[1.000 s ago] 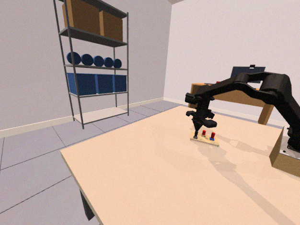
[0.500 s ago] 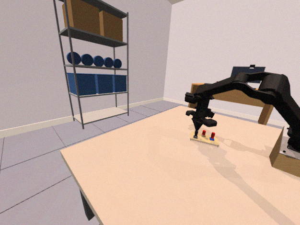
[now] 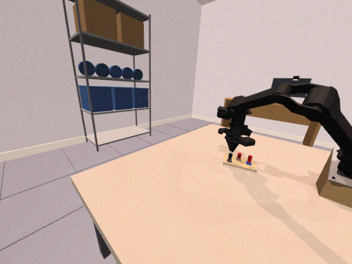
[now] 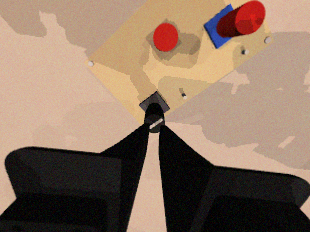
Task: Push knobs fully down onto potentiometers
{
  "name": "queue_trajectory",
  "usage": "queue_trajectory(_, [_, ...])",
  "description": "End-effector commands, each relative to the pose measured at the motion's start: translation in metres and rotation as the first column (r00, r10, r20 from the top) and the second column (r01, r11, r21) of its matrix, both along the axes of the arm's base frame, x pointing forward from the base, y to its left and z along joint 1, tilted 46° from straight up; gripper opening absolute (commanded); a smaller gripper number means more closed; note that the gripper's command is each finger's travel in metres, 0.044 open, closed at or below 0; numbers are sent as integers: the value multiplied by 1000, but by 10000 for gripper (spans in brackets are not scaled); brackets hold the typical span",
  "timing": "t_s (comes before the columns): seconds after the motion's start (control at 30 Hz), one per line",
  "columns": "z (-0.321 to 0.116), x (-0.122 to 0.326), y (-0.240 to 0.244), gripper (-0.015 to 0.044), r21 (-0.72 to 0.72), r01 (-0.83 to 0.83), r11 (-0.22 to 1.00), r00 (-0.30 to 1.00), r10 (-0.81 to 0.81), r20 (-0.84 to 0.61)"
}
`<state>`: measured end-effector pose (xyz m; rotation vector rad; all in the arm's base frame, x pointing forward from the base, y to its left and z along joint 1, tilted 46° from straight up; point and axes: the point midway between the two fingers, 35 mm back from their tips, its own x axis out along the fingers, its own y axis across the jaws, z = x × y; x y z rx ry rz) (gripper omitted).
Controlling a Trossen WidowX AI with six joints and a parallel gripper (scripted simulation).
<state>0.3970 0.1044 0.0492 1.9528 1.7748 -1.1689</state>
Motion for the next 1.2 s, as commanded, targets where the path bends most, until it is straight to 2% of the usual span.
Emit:
queue_trajectory(0.0, [-1,0,1,131,0,-1,1000,1000,1,-1])
queue_trajectory(0.17, [-2,-6,-5,263,-2,0,1000,1000,0,-1])
queue_trajectory(0.4, [-13,-78,-52,440,-15,2,1000,1000,-2,-1])
queue_trajectory(0.67, [-27,-169,-75,440,-5,-1,1000,1000,1,-4])
queue_trajectory(1.17, [-27,-171,-75,440,-5,-1,1000,1000,1,-4])
